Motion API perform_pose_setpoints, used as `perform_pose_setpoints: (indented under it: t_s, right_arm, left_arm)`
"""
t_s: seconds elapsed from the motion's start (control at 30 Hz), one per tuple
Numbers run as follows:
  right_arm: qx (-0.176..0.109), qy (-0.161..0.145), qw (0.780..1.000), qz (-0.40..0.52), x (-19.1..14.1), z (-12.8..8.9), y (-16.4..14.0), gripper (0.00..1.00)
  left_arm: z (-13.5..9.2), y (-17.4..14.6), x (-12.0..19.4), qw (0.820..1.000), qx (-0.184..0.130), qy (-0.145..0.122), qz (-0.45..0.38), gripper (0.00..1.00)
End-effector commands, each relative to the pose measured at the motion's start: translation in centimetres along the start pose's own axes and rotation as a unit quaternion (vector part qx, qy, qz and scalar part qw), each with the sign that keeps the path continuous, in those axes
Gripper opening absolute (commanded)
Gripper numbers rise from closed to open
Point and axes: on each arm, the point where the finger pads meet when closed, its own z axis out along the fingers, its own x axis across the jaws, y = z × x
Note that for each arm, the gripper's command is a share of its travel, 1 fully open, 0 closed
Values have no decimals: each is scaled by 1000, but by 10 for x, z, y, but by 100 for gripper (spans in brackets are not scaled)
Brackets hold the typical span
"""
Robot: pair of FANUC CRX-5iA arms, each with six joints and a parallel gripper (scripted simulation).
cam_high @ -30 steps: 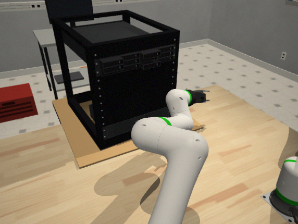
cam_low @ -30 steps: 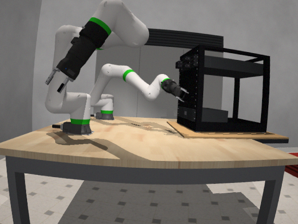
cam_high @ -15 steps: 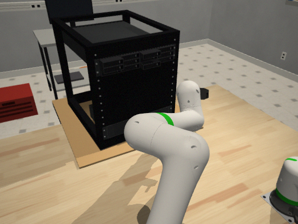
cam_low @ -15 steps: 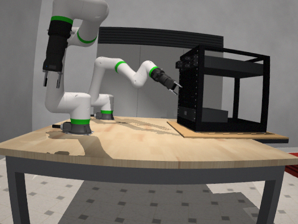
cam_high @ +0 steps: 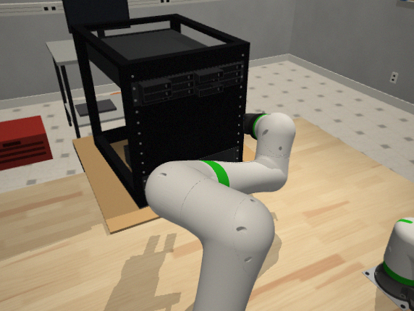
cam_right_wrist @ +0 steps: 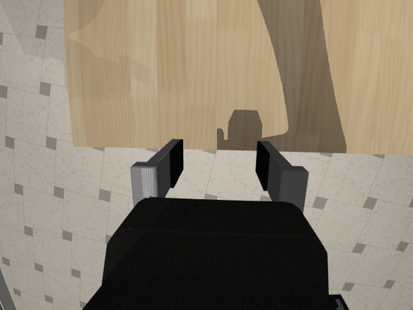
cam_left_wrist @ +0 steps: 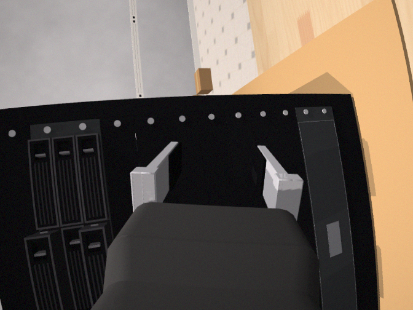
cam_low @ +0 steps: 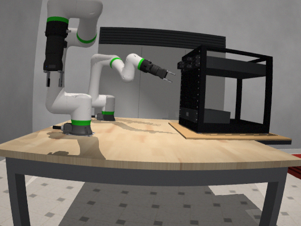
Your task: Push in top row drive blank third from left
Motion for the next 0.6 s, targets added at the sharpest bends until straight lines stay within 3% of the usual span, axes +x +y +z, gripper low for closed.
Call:
perform_pose_setpoints:
  t_s: [0.0,0.57]
  right_arm:
    - [-1,0,1000,0,0,-1,0,100]
    - [-1,0,1000,0,0,-1,0,100]
  left_arm:
    - [-23,24,-1,1000,-22,-21,-5,100]
    - [-128,132,-48,982,-136,-125,-42,100]
